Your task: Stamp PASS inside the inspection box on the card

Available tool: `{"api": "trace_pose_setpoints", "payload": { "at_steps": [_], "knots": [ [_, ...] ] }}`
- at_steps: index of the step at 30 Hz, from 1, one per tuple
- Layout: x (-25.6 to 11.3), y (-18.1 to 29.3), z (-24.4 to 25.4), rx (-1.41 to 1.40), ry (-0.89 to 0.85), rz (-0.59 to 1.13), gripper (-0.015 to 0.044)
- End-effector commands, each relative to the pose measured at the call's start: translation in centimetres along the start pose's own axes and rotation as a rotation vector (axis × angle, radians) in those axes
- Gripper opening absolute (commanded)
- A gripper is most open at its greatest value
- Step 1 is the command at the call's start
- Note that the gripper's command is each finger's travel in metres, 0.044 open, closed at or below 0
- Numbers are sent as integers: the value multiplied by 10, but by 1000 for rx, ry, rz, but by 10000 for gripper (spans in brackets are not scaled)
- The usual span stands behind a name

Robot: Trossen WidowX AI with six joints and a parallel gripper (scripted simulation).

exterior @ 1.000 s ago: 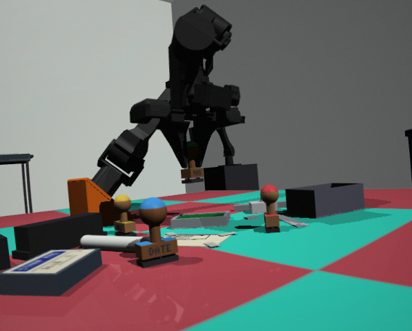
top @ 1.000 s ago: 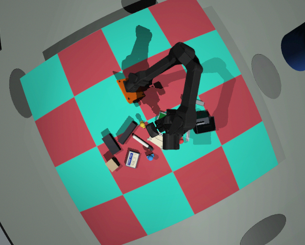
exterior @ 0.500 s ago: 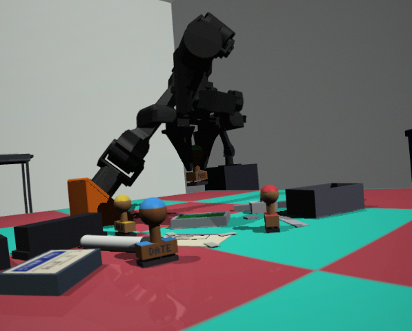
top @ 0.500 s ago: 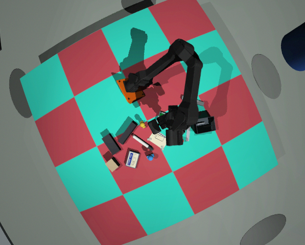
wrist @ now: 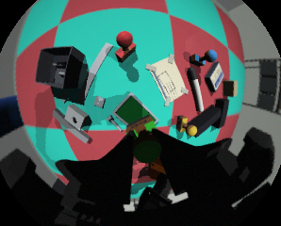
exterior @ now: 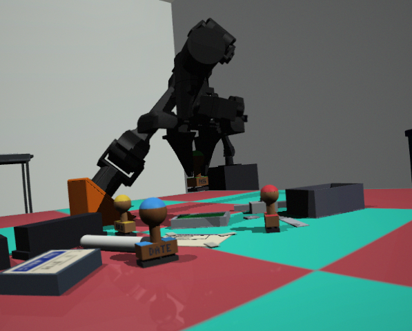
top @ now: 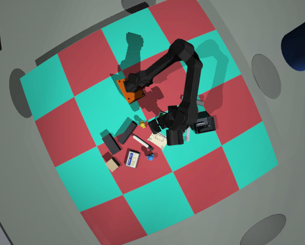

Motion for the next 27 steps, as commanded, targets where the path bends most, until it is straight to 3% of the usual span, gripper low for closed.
{"api": "trace_pose_setpoints", "payload": {
  "at_steps": [1, 27],
  "knots": [
    [4, 1, 1, 7, -6, 0, 0],
    [21, 0, 1, 5, -6, 0, 0]
  ]
}}
Point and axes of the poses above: the point midway between the two fingers, 35 mm back from their tips, its own x axis out along the fingers, its own z axis across the jaws, y = z × x, the point moved 5 cm from there along -x, back along the fingers, and after that the axes turned 4 degrees about -x, right-handed, at the moved point
